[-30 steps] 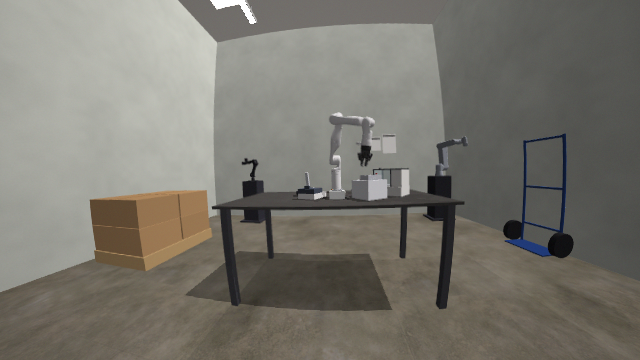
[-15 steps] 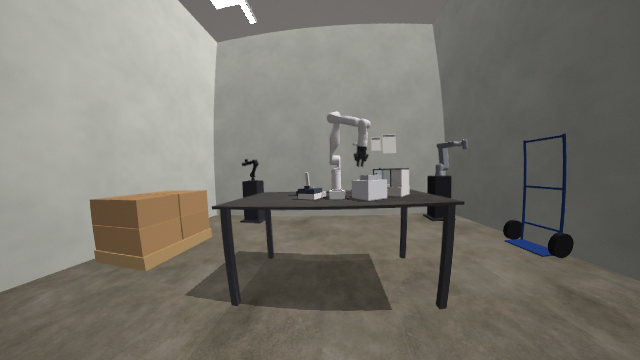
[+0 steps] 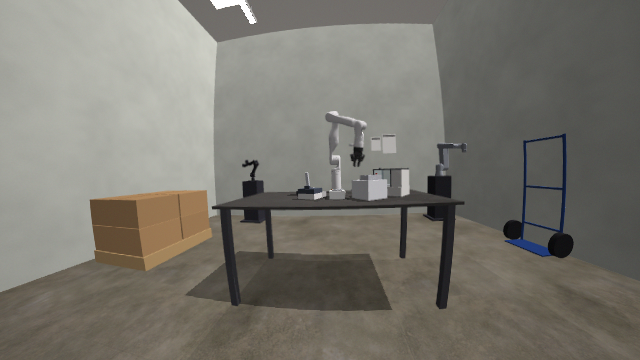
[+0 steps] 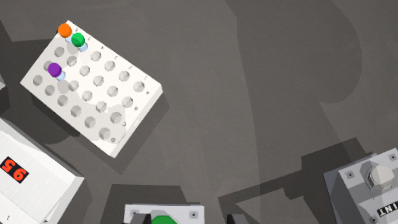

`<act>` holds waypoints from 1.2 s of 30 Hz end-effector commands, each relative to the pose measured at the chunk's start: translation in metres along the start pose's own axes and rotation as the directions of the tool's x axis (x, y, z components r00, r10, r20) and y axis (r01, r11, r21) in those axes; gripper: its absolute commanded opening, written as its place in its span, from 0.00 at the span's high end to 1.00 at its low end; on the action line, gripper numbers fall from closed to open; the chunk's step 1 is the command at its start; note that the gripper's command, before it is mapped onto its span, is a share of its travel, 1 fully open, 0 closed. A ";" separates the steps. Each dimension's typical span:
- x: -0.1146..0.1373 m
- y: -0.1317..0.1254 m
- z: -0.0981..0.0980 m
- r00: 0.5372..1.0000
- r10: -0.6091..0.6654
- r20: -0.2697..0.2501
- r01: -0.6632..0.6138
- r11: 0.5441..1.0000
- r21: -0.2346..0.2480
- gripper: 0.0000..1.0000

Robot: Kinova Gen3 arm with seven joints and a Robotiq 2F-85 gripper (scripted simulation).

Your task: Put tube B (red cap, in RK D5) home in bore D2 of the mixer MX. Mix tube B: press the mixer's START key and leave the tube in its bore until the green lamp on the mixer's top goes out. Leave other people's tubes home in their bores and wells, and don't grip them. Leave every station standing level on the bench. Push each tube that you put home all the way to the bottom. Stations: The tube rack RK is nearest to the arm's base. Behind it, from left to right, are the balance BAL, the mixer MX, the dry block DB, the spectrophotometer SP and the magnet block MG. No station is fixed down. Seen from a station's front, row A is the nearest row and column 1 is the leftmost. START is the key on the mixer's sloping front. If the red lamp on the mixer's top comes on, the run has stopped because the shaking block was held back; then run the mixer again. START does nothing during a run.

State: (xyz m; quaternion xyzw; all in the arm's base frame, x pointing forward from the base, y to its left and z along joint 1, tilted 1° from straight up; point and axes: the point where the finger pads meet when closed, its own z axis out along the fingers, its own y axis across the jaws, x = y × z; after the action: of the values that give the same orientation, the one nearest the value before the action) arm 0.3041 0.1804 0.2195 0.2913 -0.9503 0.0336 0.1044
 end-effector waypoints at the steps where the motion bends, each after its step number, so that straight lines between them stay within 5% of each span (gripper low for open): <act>1: 0.014 0.000 0.002 1.000 0.000 0.003 0.000 1.000 0.000 0.58; 18: 0.063 -0.001 0.013 1.000 0.000 0.003 0.000 1.000 0.000 0.58; 30: 0.073 -0.002 0.015 1.000 0.000 0.003 0.000 1.000 0.000 0.58; 31: 0.071 -0.002 0.017 0.999 0.039 0.007 -0.039 0.999 -0.005 0.90; 36: 0.059 -0.005 0.023 0.980 0.196 0.021 -0.196 0.980 -0.024 0.90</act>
State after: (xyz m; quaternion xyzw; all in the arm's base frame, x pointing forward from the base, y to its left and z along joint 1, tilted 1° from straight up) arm 0.2494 0.1391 0.2146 0.2391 -0.9656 0.0295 0.0982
